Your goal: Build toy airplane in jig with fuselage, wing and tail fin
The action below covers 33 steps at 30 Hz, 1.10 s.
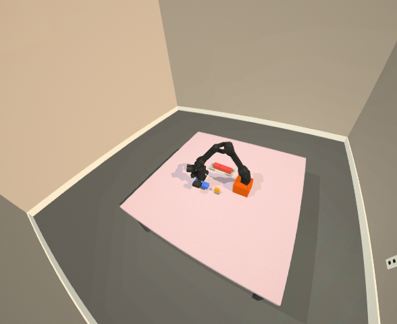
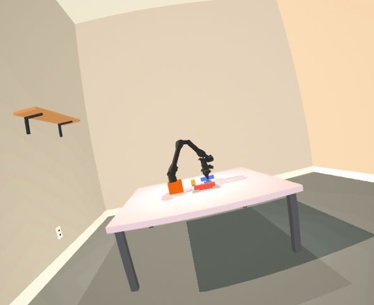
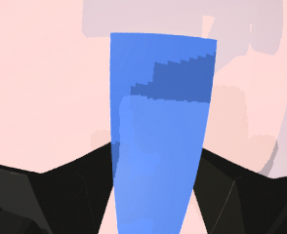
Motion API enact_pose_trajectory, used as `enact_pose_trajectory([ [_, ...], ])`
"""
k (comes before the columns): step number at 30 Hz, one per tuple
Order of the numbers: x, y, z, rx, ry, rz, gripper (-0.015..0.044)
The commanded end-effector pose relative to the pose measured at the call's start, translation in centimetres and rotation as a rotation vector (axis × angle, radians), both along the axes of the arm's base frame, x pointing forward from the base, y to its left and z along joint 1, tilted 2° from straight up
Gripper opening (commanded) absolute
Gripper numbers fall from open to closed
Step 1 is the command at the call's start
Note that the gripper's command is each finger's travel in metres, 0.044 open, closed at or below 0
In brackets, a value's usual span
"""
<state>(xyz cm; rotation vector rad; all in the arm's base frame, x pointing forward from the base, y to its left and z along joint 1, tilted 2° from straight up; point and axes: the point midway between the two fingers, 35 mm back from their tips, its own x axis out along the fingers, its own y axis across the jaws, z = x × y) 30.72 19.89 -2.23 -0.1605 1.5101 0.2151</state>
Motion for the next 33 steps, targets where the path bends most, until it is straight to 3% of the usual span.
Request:
enact_pose_trajectory([
  [1, 0.7, 0.1, 1.1, 0.007, -0.022, -0.013, 0.0],
  [33, -0.9, -0.1, 10.8, -0.012, 0.039, 0.016, 0.0],
])
